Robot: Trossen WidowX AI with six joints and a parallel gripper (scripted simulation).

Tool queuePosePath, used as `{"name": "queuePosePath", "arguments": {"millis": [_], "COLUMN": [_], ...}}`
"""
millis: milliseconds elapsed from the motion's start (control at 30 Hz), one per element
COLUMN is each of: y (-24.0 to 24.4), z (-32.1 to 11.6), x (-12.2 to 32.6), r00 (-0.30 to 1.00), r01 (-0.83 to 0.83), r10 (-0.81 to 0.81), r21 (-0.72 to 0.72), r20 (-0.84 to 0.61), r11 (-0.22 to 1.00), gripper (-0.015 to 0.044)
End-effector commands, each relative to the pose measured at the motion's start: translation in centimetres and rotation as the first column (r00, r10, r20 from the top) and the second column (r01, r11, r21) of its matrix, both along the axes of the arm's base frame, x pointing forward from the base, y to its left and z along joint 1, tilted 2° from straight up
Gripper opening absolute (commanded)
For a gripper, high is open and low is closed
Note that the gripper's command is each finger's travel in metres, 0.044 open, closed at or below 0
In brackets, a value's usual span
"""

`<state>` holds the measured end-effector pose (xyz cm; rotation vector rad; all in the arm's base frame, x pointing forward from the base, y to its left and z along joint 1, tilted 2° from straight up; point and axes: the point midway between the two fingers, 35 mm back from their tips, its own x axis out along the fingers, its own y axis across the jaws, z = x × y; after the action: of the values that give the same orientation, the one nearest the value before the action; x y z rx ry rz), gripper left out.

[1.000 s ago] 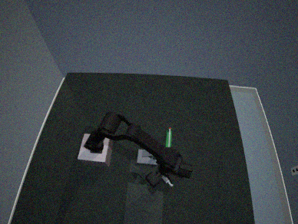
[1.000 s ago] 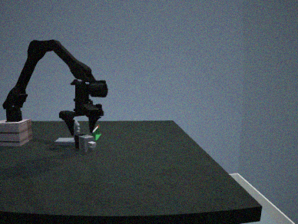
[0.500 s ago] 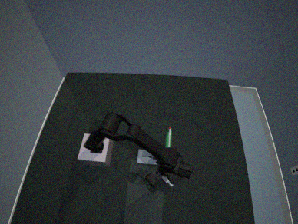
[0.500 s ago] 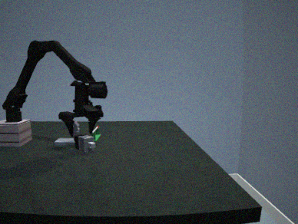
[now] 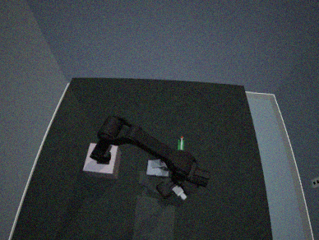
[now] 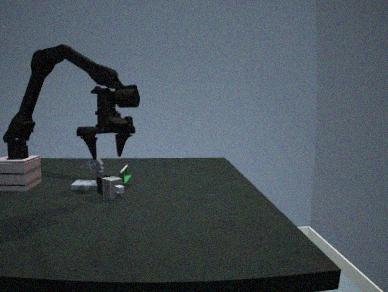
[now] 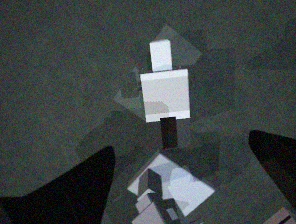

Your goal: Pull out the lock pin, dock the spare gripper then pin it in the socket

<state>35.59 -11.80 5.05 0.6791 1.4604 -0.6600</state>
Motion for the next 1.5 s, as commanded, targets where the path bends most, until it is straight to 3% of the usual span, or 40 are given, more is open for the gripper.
{"name": "queuePosePath", "arguments": {"millis": [0,233,500,800,1467], "y": [0.0,-0.1,-0.1,0.4,0.3], "z": [0.0,2.2,1.8,-4.5,-7.4], "x": [0.0,0.4,0.5,0.5,0.6], "r00": [0.998,0.946,0.944,0.944,0.944], "r01": [-0.003,0.074,0.077,0.077,0.077], "r10": [0.010,0.047,0.049,0.049,0.049], "r21": [-0.096,-0.356,-0.362,-0.361,-0.361], "r20": [0.066,0.321,0.327,0.327,0.327], "r11": [0.995,0.932,0.929,0.929,0.929], "gripper": [0.0440,0.0440,0.0440,0.0440,0.0440]}}
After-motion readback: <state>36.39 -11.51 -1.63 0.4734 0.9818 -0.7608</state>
